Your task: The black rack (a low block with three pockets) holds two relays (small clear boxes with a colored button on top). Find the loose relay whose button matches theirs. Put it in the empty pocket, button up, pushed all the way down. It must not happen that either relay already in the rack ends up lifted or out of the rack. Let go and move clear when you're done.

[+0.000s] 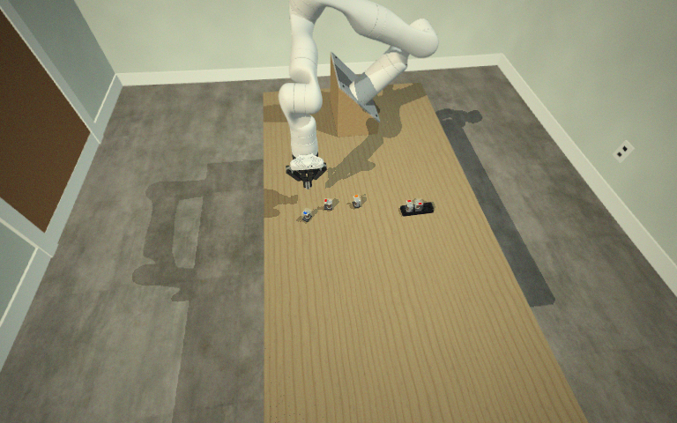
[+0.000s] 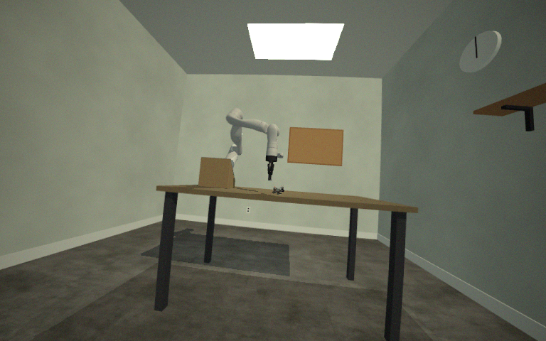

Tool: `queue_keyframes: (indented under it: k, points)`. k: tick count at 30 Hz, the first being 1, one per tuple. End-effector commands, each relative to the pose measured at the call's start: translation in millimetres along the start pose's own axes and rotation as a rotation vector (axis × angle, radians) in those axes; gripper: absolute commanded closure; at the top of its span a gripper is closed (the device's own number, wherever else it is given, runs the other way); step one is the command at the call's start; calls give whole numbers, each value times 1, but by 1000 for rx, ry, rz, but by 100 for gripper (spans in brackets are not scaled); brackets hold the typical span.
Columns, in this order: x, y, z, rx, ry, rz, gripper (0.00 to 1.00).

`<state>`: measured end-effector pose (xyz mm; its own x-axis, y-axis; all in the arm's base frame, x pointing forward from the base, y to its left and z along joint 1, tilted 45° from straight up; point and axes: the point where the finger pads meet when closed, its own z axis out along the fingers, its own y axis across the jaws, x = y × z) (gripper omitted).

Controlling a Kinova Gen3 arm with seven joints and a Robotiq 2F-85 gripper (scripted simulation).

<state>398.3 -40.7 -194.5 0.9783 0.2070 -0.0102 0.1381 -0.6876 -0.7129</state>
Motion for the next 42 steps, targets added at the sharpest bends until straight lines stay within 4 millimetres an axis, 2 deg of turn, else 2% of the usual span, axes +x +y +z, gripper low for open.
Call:
queue_keyframes:
  k: [1, 7, 10, 42]
  points:
    - [-3, -2, -1, -4, 0, 2, 100]
    - [-26, -50, -1, -4, 0, 1, 100]
    - [-34, -64, -1, -3, 0, 1, 100]
    - [-35, -65, -1, -3, 0, 2, 100]
